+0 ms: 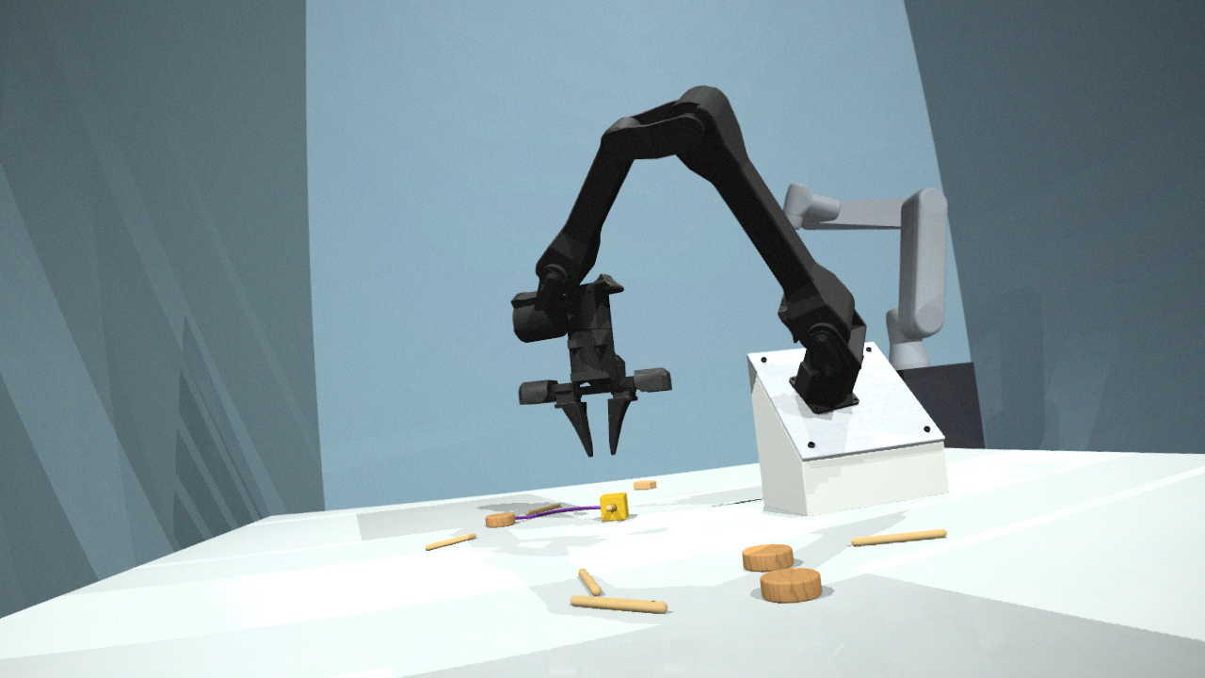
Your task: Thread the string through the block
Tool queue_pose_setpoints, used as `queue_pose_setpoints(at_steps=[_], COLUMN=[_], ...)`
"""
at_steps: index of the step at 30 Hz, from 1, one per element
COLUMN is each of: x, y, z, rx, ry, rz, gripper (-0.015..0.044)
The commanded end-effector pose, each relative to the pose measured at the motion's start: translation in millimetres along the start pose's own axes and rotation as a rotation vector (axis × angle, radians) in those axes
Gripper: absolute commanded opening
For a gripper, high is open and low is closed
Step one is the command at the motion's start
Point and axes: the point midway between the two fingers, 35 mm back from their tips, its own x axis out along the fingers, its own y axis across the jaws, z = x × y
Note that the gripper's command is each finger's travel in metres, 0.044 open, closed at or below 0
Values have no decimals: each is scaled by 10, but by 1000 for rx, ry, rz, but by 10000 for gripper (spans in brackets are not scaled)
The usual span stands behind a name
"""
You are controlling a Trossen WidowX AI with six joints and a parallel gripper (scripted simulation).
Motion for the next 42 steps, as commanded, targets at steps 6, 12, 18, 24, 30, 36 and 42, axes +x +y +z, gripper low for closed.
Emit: queue_pose_setpoints(at_steps=[6,12,18,24,30,36,42], x=[157,256,356,457,555,653,737], y=[-7,-3,-3,-7,-14,-26,-39], z=[-4,-5,-7,-9,-12,-16,-20], rx=[7,8,8,7,7,7,7], ry=[5,5,5,6,7,9,10], rz=[-4,-4,-4,-4,-4,-5,-6], gripper=[124,124,124,124,124,124,124])
